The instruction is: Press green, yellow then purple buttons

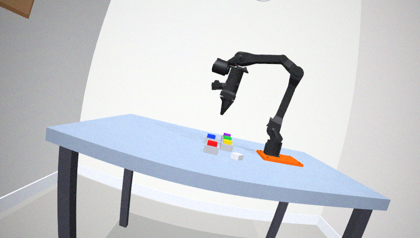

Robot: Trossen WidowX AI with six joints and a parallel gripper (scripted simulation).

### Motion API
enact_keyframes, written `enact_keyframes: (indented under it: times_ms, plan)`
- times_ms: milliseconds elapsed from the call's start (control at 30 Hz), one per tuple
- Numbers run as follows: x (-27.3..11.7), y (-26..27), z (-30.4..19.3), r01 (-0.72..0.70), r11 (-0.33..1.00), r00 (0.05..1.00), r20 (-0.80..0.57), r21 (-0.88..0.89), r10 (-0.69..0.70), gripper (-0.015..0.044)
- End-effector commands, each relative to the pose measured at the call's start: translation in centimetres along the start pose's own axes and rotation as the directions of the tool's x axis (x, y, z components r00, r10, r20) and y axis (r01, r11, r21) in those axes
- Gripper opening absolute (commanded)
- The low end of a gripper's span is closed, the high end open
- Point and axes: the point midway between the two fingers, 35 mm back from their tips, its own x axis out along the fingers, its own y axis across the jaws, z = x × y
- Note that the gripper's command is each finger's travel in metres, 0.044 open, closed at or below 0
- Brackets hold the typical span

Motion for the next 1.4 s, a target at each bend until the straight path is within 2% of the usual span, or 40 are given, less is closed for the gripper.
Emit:
enact_keyframes:
  times_ms: [0, 267, 333, 500, 733, 767, 1367]
  plan:
    - [-0.2, -2.7, -4.3, -0.053, 0.995, 0.991, -0.126, -0.083, 0.042, 0.04]
    - [-0.2, -2.7, -4.3, -0.053, 0.995, 0.991, -0.126, -0.083, 0.042, 0.04]
    - [0.6, -2.6, -4.3, -0.053, 0.995, 0.991, -0.126, -0.083, 0.042, 0.0348]
    - [5.7, -2.4, -5.0, -0.053, 0.995, 0.991, -0.126, -0.083, 0.042, 0.0216]
    - [5.9, -2.4, -5.0, -0.053, 0.995, 0.991, -0.126, -0.083, 0.042, 0.0033]
    - [5.9, -2.4, -5.0, -0.053, 0.995, 0.991, -0.126, -0.083, 0.042, 0.002]
    - [7.0, -2.4, -5.1, -0.053, 0.995, 0.991, -0.126, -0.083, 0.042, 0.002]
